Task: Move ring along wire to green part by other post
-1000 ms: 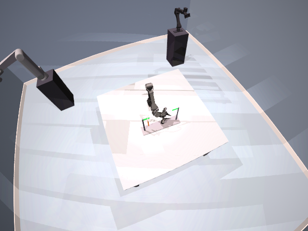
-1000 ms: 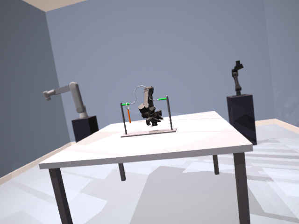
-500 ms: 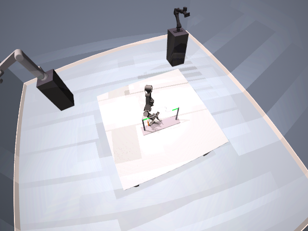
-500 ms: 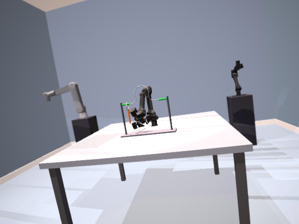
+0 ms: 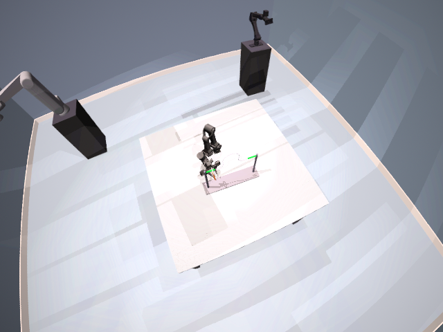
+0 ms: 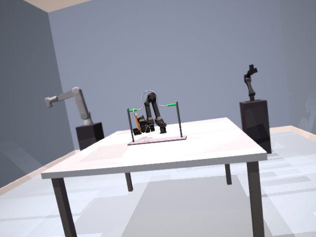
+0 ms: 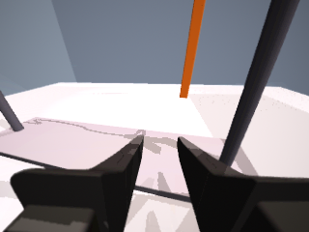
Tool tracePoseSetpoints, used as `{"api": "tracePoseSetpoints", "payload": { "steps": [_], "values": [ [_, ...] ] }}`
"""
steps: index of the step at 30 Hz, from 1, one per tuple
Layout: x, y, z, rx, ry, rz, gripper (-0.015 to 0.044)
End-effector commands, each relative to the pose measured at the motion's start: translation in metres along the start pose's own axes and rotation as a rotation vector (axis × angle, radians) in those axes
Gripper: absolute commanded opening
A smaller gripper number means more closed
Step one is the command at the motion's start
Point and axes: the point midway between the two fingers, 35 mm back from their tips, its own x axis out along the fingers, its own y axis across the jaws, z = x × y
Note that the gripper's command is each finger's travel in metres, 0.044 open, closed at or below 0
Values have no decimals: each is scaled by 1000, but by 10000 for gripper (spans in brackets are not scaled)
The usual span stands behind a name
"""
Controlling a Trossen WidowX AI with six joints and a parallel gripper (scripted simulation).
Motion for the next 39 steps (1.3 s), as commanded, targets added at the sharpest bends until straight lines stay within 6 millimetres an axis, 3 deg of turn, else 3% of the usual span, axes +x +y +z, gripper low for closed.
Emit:
{"api": "tracePoseSetpoints", "payload": {
  "steps": [1,6,10,25,39],
  "values": [
    [-20,-9,-4,-36,-20,-85,160],
    [-49,-19,-4,-102,-43,-214,160],
    [-52,-20,-3,-111,-45,-232,160],
    [-7,-29,50,-128,-71,-237,160],
    [6,-33,53,-116,-70,-236,160]
  ]
}}
